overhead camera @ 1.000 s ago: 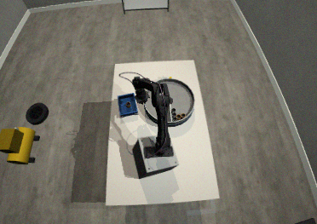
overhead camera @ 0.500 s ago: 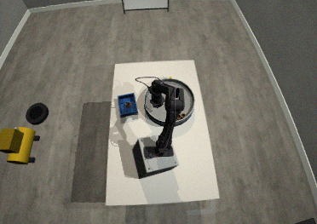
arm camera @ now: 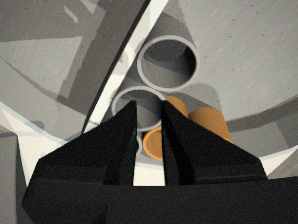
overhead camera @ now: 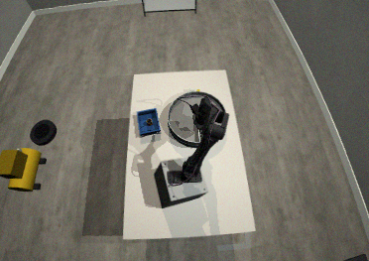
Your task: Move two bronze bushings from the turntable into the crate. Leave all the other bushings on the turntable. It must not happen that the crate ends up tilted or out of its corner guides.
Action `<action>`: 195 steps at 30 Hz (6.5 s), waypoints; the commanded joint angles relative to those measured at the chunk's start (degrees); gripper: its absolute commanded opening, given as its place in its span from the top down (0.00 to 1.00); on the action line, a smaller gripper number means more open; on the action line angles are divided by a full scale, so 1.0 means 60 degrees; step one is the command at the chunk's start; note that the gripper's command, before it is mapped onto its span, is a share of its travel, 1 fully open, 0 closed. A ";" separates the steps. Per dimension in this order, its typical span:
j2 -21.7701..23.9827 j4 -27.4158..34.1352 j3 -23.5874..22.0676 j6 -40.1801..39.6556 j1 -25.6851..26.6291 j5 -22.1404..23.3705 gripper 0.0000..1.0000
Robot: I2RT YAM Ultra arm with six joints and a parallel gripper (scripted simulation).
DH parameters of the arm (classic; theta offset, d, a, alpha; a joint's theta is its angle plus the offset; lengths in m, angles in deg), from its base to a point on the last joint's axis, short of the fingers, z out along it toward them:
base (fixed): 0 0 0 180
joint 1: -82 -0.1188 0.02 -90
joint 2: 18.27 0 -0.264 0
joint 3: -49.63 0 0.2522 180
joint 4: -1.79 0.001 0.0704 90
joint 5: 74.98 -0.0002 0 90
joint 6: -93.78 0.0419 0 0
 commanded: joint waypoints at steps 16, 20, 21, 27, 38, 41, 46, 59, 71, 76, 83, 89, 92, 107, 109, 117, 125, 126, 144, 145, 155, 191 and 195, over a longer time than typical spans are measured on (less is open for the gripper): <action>0.0795 0.0028 0.0426 -0.3171 0.2169 0.0670 0.85; 0.0819 0.0052 0.0491 -0.3473 0.2430 0.0729 0.85; 0.0823 0.0058 0.0504 -0.3531 0.2479 0.0742 0.85; 0.0835 0.0080 0.0556 -0.3742 0.2630 0.0793 0.85; 0.0836 0.0074 0.0570 -0.3787 0.2678 0.0808 0.85; 0.0836 0.0074 0.0570 -0.3788 0.2678 0.0809 0.85; 0.0836 0.0074 0.0570 -0.3780 0.2678 0.0809 0.85; 0.0836 0.0074 0.0570 -0.3780 0.2678 0.0810 0.85; 0.0835 0.0077 0.0572 -0.3781 0.2679 0.0810 0.85; 0.0781 0.0126 0.0667 -0.3803 0.2713 0.0811 0.85; 0.0687 0.0078 0.0711 -0.3798 0.2637 0.0817 0.85; 0.0687 0.0078 0.0711 -0.3798 0.2637 0.0817 0.85; 0.0687 0.0078 0.0711 -0.3798 0.2637 0.0817 0.85; 0.0687 0.0078 0.0711 -0.3798 0.2637 0.0817 0.85; 0.0687 0.0078 0.0711 -0.3798 0.2637 0.0817 0.85; 0.0710 0.0066 0.0705 -0.3789 0.2626 0.0817 0.85; 0.0789 -0.0024 0.0473 -0.3680 0.2496 0.0815 0.85; 0.0789 -0.0017 0.0473 -0.3680 0.2496 0.0815 0.85; 0.0789 -0.0010 0.0473 -0.3680 0.2496 0.0815 0.85; 0.0789 -0.0010 0.0473 -0.3680 0.2496 0.0815 0.85; 0.0789 -0.0010 0.0473 -0.3680 0.2496 0.0815 0.85; 0.0783 -0.0027 0.0404 -0.3608 0.2468 0.0810 0.85; 0.0783 -0.0027 0.0404 -0.3608 0.2468 0.0810 0.85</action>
